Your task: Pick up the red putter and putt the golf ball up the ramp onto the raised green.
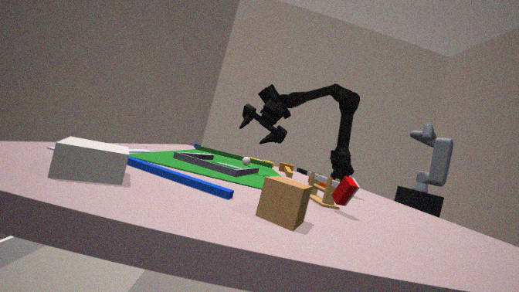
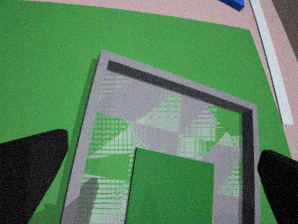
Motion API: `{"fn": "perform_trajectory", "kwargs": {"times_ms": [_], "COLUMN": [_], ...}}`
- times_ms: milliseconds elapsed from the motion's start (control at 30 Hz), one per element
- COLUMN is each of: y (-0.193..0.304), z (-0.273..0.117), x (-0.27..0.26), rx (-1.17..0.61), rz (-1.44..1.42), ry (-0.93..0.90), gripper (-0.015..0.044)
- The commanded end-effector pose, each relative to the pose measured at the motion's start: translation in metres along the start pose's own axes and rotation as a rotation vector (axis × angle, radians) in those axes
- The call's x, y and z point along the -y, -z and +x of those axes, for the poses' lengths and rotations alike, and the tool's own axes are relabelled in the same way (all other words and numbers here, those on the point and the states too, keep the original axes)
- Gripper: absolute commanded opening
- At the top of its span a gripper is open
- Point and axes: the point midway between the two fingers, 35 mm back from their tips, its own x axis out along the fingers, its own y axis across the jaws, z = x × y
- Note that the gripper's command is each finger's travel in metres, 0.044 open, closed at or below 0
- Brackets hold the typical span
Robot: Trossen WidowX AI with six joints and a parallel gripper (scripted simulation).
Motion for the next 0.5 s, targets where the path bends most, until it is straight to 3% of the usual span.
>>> {"fn": "perform_trajectory", "kwargs": {"times_ms": [0, 233, 467], "y": [-0.014, -0.019, -0.020], "z": [-0.003, -0.037, -0.044], "x": [-0.075, -0.176, -0.191], "rx": [-0.124, -0.308, -0.322], "rz": [-0.064, -0.206, -0.219], "ry": [-0.220, -0.544, -0.569], "gripper": [0.0440, 0.0440, 0.0440]}}
